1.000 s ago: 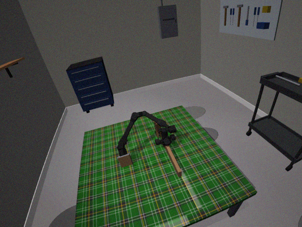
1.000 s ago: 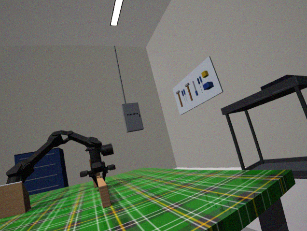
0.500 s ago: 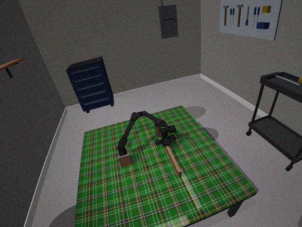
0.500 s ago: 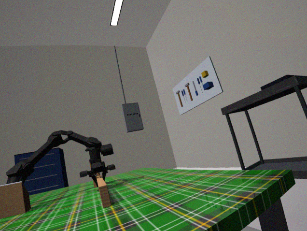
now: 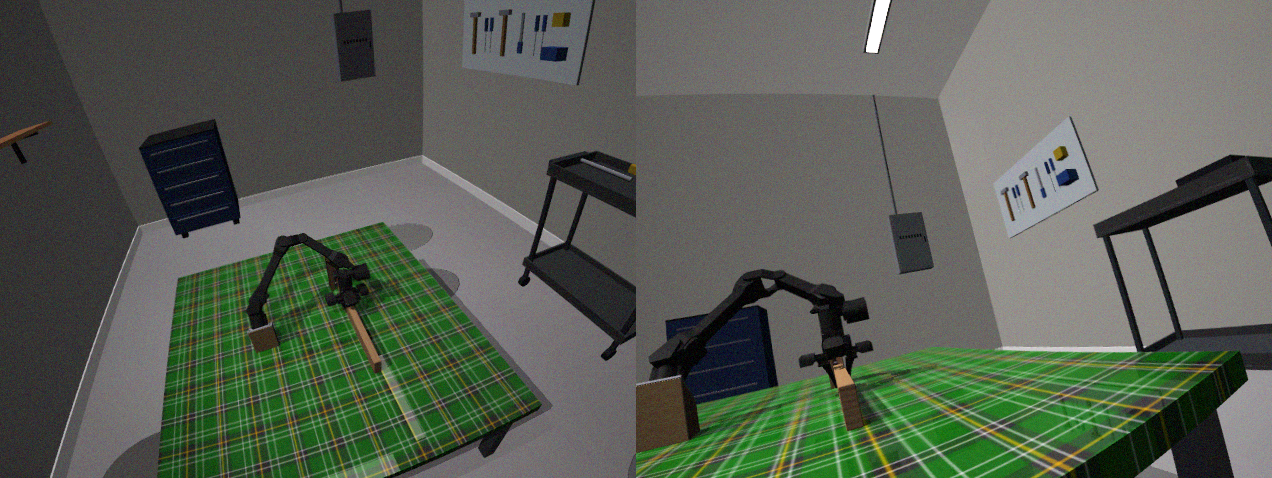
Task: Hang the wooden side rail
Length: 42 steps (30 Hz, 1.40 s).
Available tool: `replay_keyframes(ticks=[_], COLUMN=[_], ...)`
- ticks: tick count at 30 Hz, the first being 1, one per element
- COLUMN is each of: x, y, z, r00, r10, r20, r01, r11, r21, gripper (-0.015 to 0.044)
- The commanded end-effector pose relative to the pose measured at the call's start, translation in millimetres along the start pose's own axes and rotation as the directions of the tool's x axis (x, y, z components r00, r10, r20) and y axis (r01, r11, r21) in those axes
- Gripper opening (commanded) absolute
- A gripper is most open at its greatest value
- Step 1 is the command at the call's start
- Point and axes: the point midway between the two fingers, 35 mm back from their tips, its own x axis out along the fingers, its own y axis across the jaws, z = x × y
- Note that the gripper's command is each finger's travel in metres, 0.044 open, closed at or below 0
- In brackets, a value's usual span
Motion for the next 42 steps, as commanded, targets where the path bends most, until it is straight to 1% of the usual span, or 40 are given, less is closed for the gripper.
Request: replay_keyframes(ticks=[1,42], x=[0.0,-3.3], y=[-3.9,-5.1], z=[0.4,0.1], r00=[1.000,1.000], r10=[-0.004,-0.004], r20=[-0.003,-0.003], r01=[0.004,0.004], r11=[1.000,1.000], r21=[0.007,0.007], gripper=[0.0000,0.0000])
